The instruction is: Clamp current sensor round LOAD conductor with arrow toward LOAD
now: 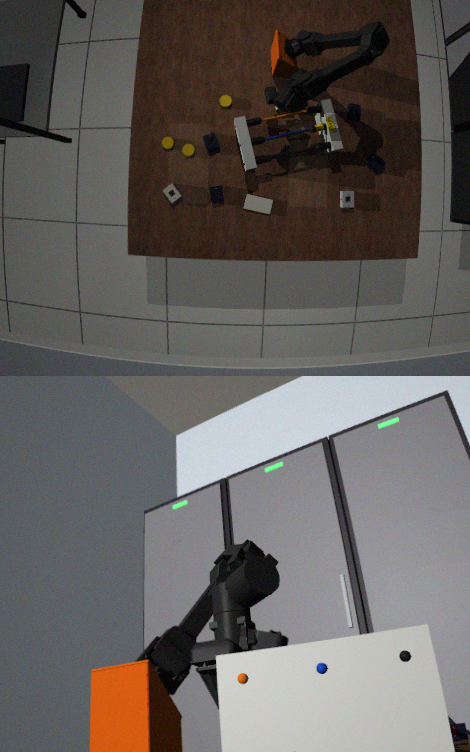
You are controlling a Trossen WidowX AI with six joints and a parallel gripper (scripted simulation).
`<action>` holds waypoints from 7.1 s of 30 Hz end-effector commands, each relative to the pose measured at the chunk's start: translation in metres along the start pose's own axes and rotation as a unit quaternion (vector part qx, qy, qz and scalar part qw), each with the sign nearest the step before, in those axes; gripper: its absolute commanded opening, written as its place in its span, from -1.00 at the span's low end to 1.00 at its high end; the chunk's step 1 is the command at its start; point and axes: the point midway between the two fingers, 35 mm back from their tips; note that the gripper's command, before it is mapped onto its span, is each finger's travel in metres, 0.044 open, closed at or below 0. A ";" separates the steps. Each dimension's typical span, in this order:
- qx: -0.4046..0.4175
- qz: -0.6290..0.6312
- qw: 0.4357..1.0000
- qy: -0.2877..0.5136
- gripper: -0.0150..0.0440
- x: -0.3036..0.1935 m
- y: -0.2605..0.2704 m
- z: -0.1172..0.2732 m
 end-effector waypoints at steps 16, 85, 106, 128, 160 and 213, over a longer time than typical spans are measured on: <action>0.001 0.000 1.000 0.001 0.24 -0.001 0.001 -0.008; -0.002 -0.418 0.908 0.000 -0.49 0.079 0.009 0.119; 0.002 -0.663 0.749 0.003 -0.49 0.134 0.028 0.108; 0.002 -0.678 0.735 0.003 -0.49 0.139 0.030 0.083; 0.001 -0.677 0.736 0.002 -0.49 0.138 0.029 0.058; 0.001 -0.677 0.736 0.002 1.00 0.138 0.029 0.058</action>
Point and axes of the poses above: the point midway between the two fingers, 35 mm back from their tips, its own z axis back along the fingers, its own y axis across the jaws, x = y × z, and after that the axes turned 7 degrees about -z, right-handed
